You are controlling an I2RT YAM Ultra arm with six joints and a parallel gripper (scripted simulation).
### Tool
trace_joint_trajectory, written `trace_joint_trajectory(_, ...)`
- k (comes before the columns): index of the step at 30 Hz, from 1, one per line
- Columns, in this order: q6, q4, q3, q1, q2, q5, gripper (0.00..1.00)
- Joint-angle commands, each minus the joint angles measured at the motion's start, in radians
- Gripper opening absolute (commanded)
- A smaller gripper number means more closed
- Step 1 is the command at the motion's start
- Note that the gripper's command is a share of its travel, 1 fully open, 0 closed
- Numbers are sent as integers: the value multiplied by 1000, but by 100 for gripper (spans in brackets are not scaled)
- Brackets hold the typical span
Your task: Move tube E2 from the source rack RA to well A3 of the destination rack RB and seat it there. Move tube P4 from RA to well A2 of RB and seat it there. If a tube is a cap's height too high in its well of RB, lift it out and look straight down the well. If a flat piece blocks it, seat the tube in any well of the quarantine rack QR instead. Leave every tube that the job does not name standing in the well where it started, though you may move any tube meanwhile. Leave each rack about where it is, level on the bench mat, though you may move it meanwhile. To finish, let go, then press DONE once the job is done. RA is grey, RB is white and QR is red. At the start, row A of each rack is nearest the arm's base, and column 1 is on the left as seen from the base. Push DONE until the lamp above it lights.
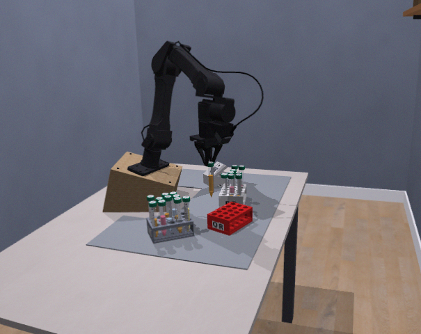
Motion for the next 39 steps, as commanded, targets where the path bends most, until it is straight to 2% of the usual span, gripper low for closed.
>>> trace_joint_trajectory(1, 22, -14, -39, 36, -59, 15, 0)
trace_joint_trajectory(10, 124, -18, -99, 140, -144, 36, 0)
trace_joint_trajectory(12, 124, -18, -99, 140, -144, 36, 0)
trace_joint_trajectory(27, 340, -29, -171, 361, -262, 87, 0)
trace_joint_trajectory(29, 340, -29, -171, 361, -262, 87, 0)
trace_joint_trajectory(39, 516, -34, -200, 543, -316, 134, 0)
